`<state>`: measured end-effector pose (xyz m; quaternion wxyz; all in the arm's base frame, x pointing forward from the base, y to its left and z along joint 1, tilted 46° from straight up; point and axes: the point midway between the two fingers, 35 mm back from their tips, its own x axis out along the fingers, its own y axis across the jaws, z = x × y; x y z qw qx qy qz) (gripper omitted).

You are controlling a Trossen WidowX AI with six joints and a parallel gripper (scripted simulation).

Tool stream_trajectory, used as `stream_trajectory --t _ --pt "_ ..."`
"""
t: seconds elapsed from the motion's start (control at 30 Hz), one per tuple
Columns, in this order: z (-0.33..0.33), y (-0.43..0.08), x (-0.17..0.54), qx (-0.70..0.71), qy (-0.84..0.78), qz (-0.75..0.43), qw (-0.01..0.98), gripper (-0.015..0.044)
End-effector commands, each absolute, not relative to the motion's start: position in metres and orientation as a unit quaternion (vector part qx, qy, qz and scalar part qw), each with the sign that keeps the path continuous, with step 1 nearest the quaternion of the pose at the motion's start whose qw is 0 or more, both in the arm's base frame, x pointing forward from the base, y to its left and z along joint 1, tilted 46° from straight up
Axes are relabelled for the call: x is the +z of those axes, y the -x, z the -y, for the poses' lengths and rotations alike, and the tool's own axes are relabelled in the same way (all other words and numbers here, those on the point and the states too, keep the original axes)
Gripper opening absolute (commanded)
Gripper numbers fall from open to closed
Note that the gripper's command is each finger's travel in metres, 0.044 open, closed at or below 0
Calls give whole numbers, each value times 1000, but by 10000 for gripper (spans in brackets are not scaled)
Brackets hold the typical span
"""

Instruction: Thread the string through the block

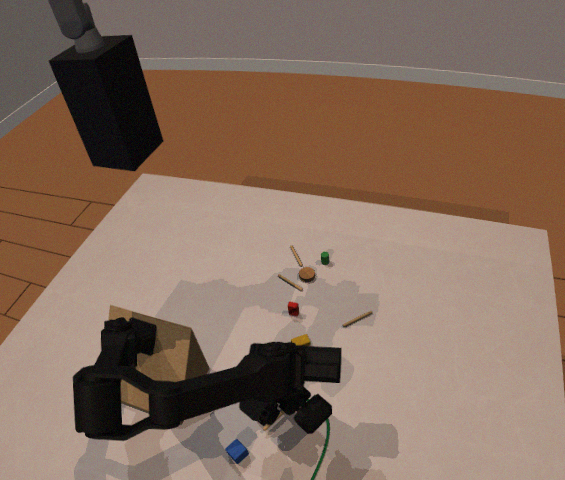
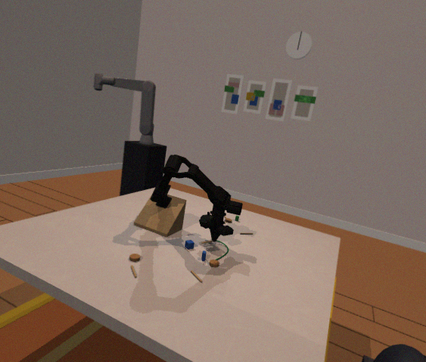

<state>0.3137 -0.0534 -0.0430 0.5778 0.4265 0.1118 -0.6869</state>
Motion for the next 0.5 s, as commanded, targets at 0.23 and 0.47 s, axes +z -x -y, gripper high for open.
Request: stream_trajectory --t 0.23,0.47 --pt "64 -306 -32 -686 -425 -112 580 0" --pt "70 -301 -27 -686 -425 -112 580 0"
